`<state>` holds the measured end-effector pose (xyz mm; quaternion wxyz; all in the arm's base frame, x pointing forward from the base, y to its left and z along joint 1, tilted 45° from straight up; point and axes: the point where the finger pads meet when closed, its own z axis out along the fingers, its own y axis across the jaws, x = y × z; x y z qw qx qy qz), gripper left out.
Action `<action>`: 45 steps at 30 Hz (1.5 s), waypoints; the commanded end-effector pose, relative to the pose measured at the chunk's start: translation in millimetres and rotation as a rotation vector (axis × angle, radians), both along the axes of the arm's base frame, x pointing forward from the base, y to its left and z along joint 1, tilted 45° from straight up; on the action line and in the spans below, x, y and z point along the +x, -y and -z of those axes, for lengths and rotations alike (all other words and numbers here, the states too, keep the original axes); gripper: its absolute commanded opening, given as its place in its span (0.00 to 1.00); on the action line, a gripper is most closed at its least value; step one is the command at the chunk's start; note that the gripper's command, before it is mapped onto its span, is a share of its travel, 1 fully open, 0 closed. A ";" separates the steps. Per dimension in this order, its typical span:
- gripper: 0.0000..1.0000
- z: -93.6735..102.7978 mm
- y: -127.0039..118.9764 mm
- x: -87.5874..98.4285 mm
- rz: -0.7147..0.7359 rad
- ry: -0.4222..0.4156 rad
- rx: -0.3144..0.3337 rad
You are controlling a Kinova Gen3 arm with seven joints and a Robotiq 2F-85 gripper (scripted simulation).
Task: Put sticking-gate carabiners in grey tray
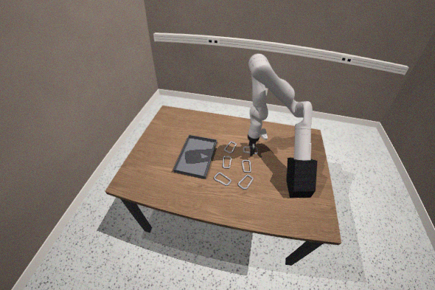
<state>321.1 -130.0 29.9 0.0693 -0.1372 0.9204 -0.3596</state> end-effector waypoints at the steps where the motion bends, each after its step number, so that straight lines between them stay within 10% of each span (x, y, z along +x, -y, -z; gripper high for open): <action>1: 1.00 -0.1 -0.2 0.1 -0.001 0.000 0.000; 2: 0.75 -0.1 -0.4 0.2 -0.001 0.000 0.001; 45: 0.75 -2.1 0.3 0.4 0.001 0.004 -0.003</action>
